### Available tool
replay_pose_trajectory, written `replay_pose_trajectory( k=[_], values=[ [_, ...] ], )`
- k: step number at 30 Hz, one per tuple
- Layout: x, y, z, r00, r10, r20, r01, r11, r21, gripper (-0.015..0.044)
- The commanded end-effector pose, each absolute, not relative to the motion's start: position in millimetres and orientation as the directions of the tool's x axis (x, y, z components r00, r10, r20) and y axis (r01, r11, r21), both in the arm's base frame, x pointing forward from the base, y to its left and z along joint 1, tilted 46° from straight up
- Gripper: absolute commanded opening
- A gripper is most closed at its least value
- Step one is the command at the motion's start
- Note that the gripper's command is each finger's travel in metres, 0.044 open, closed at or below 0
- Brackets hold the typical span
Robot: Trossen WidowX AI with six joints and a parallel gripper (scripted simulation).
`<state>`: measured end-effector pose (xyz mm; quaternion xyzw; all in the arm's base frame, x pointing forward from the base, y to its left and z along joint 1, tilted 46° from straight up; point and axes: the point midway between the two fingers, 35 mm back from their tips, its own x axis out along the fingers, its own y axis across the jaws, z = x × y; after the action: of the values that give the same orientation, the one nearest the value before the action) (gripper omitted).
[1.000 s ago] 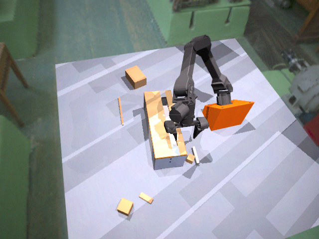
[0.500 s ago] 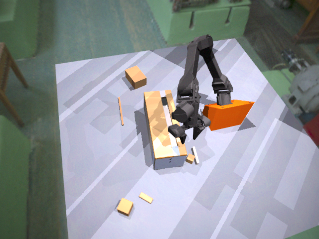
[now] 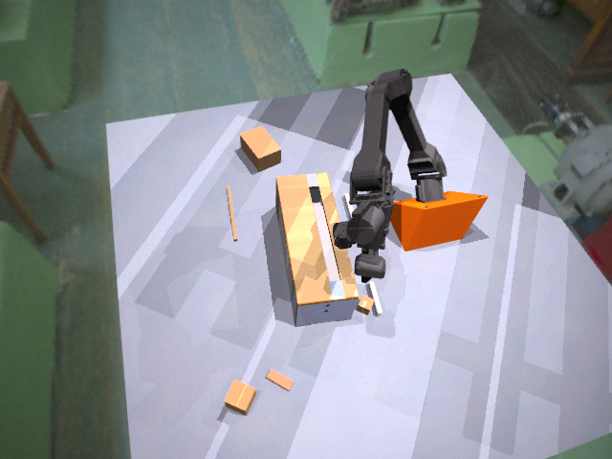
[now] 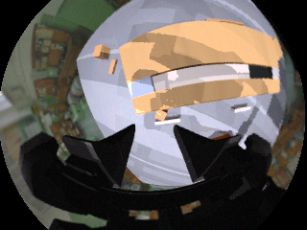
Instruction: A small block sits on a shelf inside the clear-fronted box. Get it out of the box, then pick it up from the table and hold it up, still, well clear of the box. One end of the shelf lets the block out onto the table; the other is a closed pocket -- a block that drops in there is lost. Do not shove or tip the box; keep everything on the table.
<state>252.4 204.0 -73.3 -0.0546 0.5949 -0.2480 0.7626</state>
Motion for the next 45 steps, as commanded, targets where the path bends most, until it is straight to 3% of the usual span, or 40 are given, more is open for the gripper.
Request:
replay_pose_trajectory(
  k=[1, 11, 20, 32, 41, 45],
  values=[
    [247, 210, -80, 0.248, -0.524, -0.815, -0.540, 0.624, -0.565, 0.0285],
    [242, 212, -83, 0.302, -0.563, -0.769, -0.884, 0.137, -0.447, 0.0285],
    [238, 215, -85, 0.353, -0.591, -0.725, -0.925, -0.335, -0.177, 0.0285],
    [233, 219, -88, 0.422, -0.615, -0.667, -0.593, -0.743, 0.311, 0.0285],
    [230, 222, -89, 0.471, -0.623, -0.624, -0.162, -0.757, 0.633, 0.0285],
    [229, 223, -89, 0.480, -0.624, -0.616, -0.049, -0.720, 0.692, 0.0285]
  ],
)
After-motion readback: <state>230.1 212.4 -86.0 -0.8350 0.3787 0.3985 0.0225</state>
